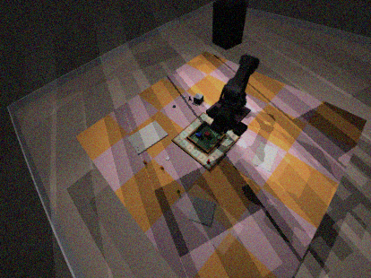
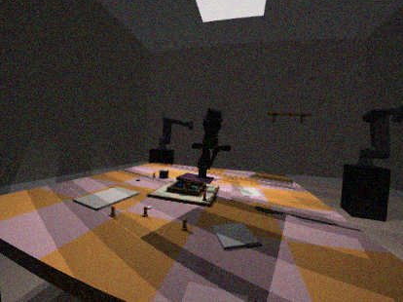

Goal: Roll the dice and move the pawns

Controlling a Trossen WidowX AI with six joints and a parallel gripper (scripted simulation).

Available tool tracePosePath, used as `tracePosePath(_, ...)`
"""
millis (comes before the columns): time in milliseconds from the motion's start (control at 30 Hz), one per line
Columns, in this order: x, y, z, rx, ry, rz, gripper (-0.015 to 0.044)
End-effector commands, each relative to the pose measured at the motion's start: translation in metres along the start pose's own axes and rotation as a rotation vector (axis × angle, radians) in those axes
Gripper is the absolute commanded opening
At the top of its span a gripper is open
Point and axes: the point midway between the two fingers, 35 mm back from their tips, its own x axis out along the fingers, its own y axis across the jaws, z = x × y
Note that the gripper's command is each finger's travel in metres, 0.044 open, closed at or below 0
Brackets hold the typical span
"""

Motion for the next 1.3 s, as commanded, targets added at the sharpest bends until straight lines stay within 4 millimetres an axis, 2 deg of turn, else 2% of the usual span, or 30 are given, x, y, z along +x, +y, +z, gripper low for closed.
tracePosePath(0, 0.002, -0.002, -0.005, -0.006, 0.007, 0.002, 0.0)
tracePosePath(1100, 0.071, -0.04, -0.087, -0.005, 0.015, -0.001, 0.0)
tracePosePath(1267, 0.077, -0.042, -0.091, -0.005, 0.015, -0.001, 0.0)
